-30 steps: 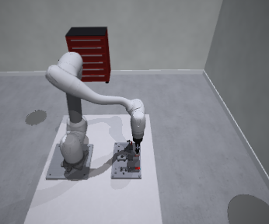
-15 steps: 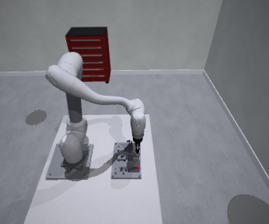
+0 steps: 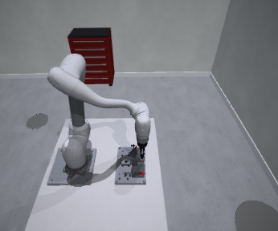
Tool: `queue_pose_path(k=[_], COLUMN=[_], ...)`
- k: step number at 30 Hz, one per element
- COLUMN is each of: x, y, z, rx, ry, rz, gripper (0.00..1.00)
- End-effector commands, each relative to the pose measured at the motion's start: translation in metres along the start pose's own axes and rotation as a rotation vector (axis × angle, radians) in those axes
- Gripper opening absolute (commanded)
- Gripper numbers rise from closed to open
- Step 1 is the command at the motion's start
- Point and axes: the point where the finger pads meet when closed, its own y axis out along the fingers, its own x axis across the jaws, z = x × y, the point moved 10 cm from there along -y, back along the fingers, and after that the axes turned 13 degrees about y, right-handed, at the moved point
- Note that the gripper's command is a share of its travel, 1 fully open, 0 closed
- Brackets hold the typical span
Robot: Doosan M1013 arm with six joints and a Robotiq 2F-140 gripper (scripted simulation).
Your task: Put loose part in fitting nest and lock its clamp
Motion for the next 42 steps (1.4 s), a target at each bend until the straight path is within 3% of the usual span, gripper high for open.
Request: queue_pose_path(k=[1, 42], x=[0.0, 0.0], y=[0.0001, 0.0041], z=[-0.0002, -0.0002], rx=[0.0, 0.0], ry=[0.0, 0.0], rz=[0.0, 0.0], gripper=[0.1, 0.1])
